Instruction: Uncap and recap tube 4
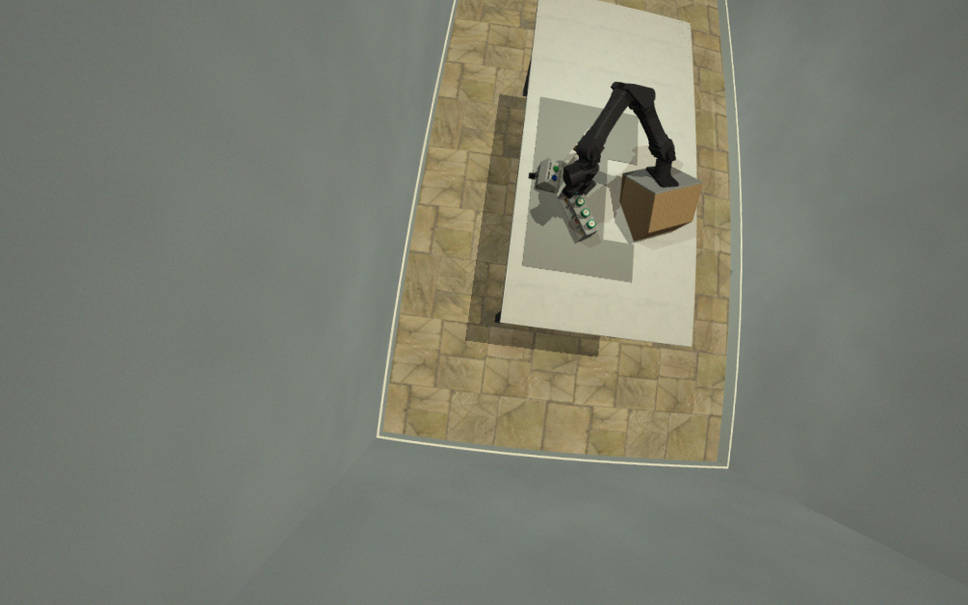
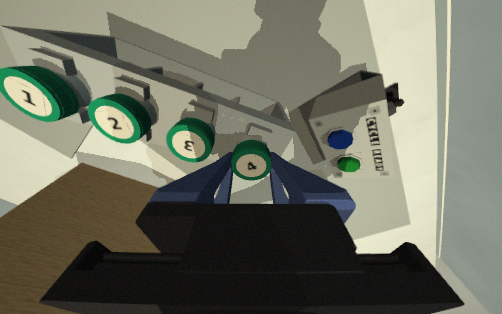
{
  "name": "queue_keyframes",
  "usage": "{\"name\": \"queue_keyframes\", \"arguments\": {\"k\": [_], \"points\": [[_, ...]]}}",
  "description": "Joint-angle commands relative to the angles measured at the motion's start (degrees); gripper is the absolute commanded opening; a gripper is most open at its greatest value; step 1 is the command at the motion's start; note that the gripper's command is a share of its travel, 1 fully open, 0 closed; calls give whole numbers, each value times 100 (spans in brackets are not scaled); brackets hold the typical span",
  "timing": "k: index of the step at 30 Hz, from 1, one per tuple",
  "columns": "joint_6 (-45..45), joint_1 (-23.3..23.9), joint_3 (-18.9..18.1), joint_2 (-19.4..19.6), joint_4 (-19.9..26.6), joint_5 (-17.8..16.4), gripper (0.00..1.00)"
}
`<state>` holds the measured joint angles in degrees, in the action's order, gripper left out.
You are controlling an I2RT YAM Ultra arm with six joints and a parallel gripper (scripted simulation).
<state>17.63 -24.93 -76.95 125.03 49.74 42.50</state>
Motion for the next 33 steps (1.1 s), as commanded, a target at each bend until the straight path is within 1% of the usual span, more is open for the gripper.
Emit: {"name": "queue_keyframes", "arguments": {"k": [1,9,11,20,21,28,29,33], "points": [[-755,-135,-146,-55,-41,7,0],[-2266,-124,-141,-45,-89,4,0],[-2266,-124,-141,-45,-89,4,0],[-4026,-149,-157,-5,-103,36,0],[-4133,-148,-155,-4,-104,38,0],[-4132,-148,-149,-6,-99,43,0],[-4132,-148,-153,-5,-96,43,49],[-4129,-146,-142,-15,-67,40,49]]}}
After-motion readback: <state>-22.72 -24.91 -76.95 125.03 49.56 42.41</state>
